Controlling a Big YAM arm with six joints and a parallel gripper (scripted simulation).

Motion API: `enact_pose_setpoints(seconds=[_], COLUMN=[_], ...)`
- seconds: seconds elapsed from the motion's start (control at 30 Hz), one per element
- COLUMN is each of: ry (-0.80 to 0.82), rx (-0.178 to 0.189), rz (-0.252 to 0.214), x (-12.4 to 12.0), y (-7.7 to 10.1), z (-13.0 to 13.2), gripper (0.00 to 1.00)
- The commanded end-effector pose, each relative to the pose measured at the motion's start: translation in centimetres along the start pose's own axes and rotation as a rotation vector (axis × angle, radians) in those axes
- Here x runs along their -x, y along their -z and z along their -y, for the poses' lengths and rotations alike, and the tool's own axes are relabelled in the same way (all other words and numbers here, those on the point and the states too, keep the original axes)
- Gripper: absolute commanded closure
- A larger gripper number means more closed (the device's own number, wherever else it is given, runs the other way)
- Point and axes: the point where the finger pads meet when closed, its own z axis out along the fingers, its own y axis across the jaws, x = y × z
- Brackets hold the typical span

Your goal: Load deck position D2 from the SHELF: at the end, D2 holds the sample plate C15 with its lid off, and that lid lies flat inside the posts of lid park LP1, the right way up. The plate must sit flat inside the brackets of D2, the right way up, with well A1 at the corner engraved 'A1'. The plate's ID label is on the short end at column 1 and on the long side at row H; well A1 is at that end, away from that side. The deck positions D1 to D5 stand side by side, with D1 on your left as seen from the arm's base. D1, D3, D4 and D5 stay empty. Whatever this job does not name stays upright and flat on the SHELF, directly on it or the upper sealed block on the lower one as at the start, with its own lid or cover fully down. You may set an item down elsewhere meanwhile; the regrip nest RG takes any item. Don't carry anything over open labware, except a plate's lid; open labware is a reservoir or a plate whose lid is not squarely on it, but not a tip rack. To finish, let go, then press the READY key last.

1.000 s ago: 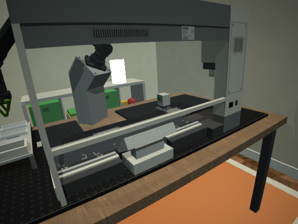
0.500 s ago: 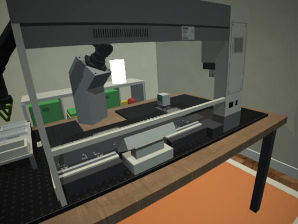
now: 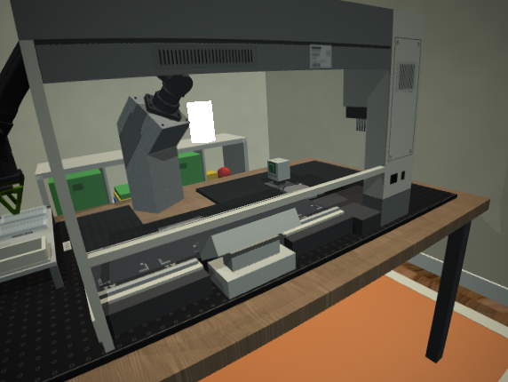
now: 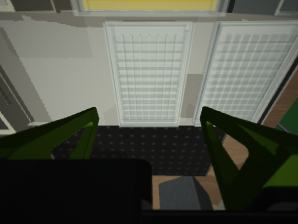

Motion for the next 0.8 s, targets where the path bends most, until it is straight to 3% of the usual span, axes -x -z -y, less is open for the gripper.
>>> enact_pose_setpoints(seconds=[0.0, 0.27, 0.37, 0.77], ry=[0.002, 0.01, 0.011, 0.014], rx=[0.006, 0.01, 0.006, 0.008], rz=[0.023, 0.04, 0.027, 0.029], x=[1.1, 2.0, 1.5, 1.6], y=[-0.4, -0.8, -1.9, -3.6], z=[-0.3, -0.7, -0.7, -0.9], gripper=[0.0, 0.0, 0.0, 0.0])
